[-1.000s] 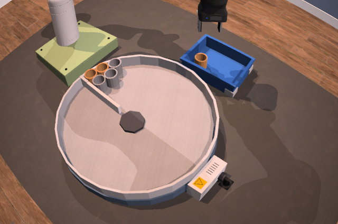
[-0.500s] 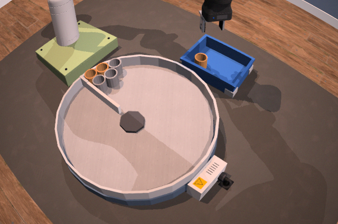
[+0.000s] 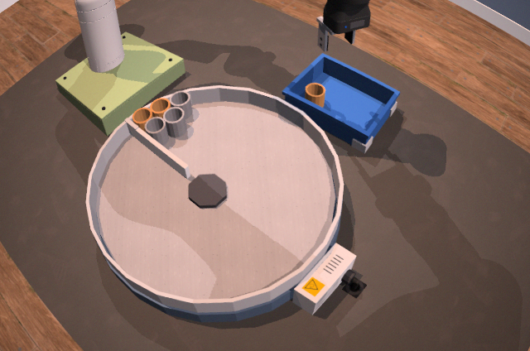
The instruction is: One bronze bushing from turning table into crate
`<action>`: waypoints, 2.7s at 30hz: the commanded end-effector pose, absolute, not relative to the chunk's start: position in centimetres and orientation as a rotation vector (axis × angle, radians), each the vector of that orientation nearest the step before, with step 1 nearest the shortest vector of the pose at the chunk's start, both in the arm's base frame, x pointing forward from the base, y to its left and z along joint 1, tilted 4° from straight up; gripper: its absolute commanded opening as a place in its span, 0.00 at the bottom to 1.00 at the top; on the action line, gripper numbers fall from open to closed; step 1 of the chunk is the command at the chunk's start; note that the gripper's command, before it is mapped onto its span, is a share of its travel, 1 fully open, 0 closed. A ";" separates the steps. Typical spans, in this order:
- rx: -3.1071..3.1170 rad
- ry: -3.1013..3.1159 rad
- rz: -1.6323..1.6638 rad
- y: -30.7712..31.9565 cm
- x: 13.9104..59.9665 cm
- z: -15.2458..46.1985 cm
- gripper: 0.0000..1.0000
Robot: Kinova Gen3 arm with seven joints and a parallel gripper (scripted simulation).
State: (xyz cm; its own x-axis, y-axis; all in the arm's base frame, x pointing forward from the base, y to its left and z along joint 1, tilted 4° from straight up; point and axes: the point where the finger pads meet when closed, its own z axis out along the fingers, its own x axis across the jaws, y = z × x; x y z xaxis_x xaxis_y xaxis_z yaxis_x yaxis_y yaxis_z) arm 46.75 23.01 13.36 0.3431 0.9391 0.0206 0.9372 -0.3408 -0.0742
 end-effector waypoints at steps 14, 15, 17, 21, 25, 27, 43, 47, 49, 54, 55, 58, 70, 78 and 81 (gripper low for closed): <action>-2.317 -2.009 0.025 23.0 47.6 14.0 1.00; -2.317 -2.009 0.025 23.0 47.6 14.0 1.00; -2.317 -2.009 0.025 23.0 47.6 14.0 1.00; -2.317 -2.009 0.025 23.0 47.6 14.0 1.00; -2.230 -2.104 0.020 23.1 47.9 14.2 1.00; -2.140 -2.196 0.015 23.1 48.2 14.4 1.00; -2.093 -2.240 0.012 23.1 48.4 14.6 1.00; -2.093 -2.240 0.012 23.1 48.4 14.6 1.00; -2.093 -2.240 0.012 23.1 48.4 14.6 1.00; -2.093 -2.240 0.012 23.1 48.4 14.6 1.00; -2.093 -2.240 0.012 23.1 48.4 14.6 1.00; -2.093 -2.240 0.012 23.1 48.4 14.6 1.00; -2.093 -2.240 0.012 23.1 48.4 14.6 1.00; -2.093 -2.240 0.012 23.1 48.4 14.6 1.00; -2.093 -2.240 0.012 23.1 48.4 14.6 1.00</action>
State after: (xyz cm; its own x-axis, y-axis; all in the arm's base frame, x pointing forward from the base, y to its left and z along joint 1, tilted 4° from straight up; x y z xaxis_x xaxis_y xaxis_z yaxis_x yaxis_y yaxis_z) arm 48.34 23.09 14.45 -0.0661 0.9966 0.0489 0.9958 0.0690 -0.0598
